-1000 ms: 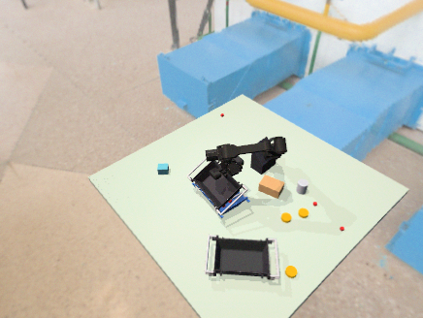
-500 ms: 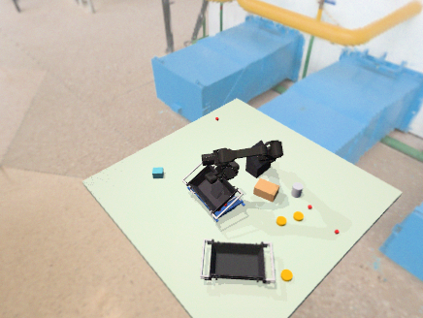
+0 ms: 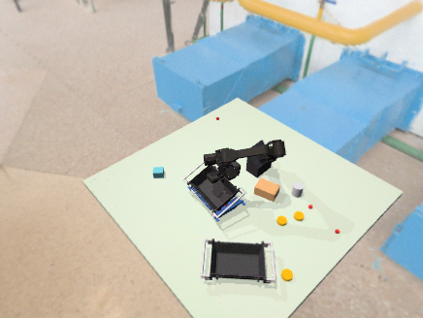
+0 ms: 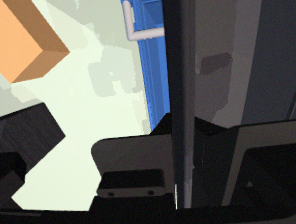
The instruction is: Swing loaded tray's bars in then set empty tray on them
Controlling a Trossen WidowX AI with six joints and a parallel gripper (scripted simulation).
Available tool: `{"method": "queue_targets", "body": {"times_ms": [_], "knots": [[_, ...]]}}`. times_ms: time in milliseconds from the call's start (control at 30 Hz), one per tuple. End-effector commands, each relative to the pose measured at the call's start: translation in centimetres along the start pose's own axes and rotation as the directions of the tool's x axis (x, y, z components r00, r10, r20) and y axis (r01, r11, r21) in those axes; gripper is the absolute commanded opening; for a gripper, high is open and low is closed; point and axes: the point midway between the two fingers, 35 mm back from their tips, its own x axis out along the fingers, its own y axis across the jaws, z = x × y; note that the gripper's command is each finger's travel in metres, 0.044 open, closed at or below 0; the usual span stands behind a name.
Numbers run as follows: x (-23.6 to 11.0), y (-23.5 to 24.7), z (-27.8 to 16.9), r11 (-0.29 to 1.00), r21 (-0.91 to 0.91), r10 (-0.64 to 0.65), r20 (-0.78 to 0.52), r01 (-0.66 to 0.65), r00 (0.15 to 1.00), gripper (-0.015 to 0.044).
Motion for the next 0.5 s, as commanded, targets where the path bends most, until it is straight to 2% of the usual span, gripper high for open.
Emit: {"method": "queue_targets", "body": {"times_ms": [0, 467], "knots": [[0.54, 0.4, 0.13, 1.0, 0.0, 0.009, 0.002, -0.009, 1.0, 0.0], [1.52, 0.95, 0.14, 1.0, 0.001, 0.009, 0.002, -0.009, 1.0, 0.0]]}}
